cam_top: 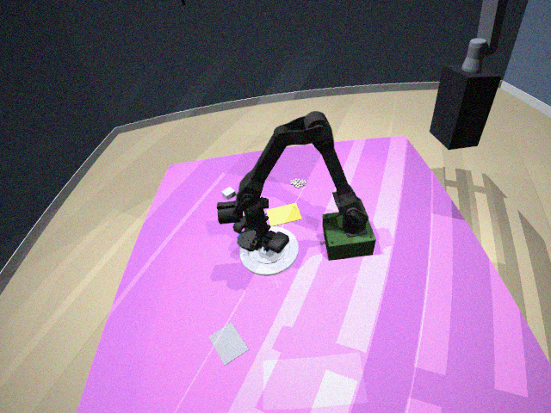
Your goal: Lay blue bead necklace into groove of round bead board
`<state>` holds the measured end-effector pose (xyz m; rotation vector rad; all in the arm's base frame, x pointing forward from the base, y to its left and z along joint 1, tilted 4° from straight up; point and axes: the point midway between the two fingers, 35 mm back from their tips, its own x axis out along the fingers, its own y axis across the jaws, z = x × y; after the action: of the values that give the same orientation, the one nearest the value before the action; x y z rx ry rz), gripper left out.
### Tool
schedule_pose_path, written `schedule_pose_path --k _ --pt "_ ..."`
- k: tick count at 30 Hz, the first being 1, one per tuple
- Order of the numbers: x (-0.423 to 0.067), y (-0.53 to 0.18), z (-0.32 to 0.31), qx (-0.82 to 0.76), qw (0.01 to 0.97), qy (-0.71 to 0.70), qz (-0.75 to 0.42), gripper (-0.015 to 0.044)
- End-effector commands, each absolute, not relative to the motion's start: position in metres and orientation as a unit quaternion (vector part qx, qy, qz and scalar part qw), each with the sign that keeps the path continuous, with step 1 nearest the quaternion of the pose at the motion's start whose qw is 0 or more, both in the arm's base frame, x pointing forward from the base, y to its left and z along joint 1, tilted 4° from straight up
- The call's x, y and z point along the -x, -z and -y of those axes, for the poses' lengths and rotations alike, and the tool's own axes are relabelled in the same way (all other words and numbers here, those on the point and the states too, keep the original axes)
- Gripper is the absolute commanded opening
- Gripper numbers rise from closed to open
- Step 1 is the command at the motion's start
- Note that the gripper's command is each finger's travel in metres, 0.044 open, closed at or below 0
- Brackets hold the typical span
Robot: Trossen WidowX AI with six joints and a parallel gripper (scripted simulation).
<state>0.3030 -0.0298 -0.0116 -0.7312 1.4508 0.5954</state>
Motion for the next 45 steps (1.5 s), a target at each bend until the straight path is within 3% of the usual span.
schedule_pose_path --k 1,4,45 --pt "-0.303 0.011 0.030 0.322 0.649 -0.262 -0.638 0.0067" --pt "-0.303 0.011 0.030 0.322 0.649 -0.262 -0.638 0.0000" --pt "-0.301 -0.013 0.028 0.323 0.646 -0.264 -0.639 0.0000"
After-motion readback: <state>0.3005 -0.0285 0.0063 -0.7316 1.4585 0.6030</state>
